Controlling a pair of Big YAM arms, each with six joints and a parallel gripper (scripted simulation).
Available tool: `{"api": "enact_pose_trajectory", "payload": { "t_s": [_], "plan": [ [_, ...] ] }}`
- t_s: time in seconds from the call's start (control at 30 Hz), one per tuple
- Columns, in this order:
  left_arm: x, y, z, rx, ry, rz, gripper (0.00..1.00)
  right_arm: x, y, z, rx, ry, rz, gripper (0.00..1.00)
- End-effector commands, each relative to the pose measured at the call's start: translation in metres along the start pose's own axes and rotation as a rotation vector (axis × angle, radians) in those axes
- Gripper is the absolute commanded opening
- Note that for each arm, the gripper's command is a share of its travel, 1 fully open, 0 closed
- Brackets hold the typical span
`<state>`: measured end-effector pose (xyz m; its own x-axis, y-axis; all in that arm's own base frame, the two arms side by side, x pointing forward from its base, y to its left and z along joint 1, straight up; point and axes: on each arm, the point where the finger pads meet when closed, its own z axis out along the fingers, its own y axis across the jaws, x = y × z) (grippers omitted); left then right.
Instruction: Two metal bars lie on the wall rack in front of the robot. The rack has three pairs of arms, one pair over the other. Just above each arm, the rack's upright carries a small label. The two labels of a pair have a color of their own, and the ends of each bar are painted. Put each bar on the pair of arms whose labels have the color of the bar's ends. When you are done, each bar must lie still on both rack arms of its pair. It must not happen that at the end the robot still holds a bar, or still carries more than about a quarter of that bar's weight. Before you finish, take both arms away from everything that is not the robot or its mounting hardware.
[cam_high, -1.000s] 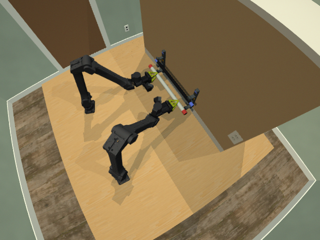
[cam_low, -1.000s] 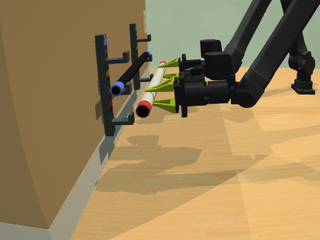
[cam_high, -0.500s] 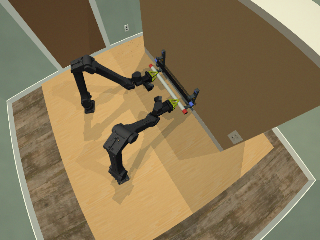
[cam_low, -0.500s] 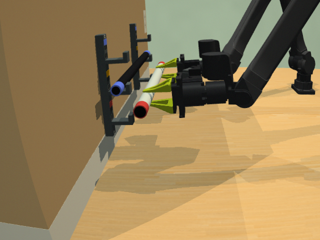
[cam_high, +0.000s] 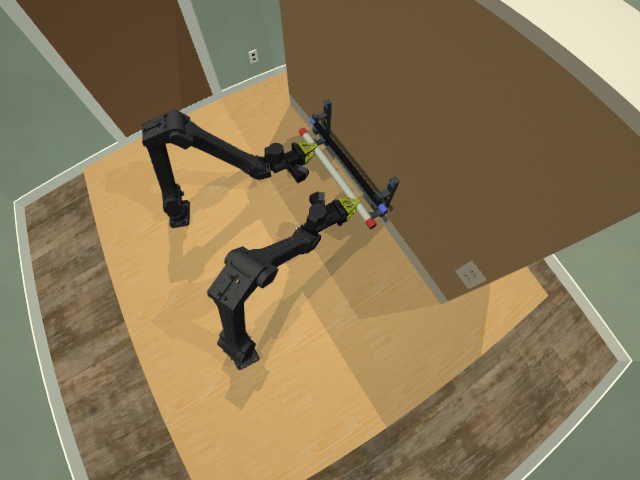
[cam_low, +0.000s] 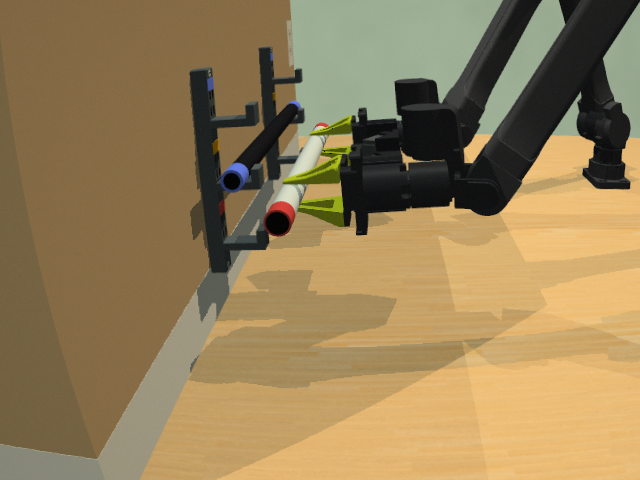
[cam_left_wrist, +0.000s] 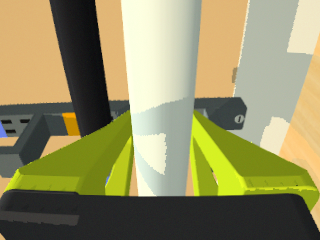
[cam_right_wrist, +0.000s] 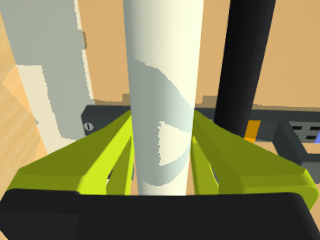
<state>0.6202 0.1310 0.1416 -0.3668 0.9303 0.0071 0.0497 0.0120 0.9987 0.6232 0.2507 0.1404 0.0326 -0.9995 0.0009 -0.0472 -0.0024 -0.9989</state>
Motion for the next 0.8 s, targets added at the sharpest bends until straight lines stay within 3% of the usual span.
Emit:
{"api": "enact_pose_trajectory", "payload": {
  "t_s": [0.0,0.77],
  "plan": [
    [0.008,0.035,0.023,-0.073,0.018,-0.014,0.0,-0.001,-0.053,0.024,0.1,0.011,0.04,0.0],
    [0.008,0.036,0.038,-0.073,0.018,-0.014,0.0,-0.001,-0.055,0.038,0.1,0.011,0.04,0.0]
  ]
}}
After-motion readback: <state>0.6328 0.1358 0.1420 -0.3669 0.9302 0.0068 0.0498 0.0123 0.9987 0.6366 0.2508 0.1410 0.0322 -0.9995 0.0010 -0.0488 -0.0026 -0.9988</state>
